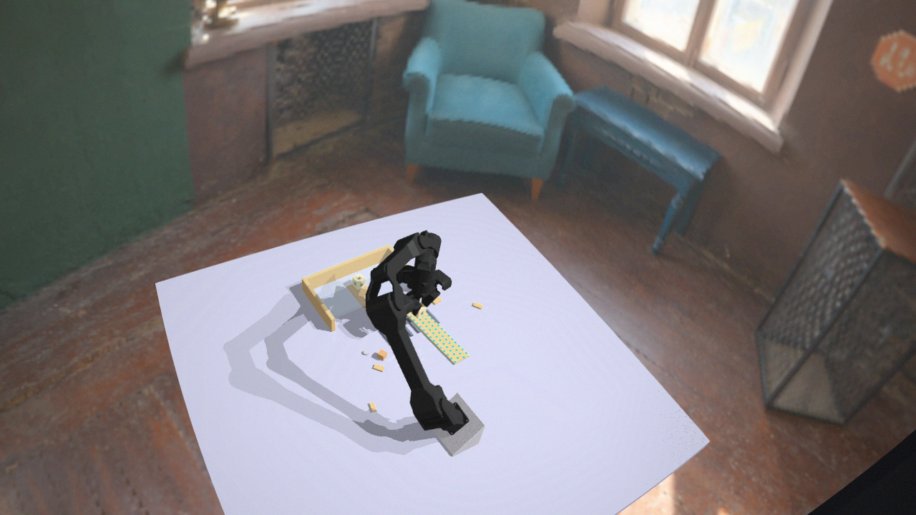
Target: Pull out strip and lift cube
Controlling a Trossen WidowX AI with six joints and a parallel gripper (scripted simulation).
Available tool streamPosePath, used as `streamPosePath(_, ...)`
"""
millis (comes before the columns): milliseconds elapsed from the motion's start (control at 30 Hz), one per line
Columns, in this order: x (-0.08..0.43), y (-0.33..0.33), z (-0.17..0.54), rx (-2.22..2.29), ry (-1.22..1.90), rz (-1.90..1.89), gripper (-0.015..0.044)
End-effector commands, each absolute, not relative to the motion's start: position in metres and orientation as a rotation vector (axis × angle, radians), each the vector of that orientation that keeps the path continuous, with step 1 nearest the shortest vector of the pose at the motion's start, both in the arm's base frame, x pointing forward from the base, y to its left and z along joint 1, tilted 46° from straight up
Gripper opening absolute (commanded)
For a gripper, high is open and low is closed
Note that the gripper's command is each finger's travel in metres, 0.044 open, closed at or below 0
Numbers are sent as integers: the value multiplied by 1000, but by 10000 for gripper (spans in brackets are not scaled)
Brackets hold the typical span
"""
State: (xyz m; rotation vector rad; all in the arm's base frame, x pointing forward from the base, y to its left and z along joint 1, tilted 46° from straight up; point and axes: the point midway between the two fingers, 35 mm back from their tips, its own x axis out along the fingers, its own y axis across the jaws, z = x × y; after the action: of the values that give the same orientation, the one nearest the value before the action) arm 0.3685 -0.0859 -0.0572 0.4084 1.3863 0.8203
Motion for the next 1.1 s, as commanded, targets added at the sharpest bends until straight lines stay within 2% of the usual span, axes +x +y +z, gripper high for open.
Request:
streamPosePath(0, 361, -87, -53, 402, 1389, 823, 0)
streamPosePath(733, 296, -77, -41, 405, 1393, 823, 0)
streamPosePath(1067, 295, -100, -18, 404, 1394, 822, 0)
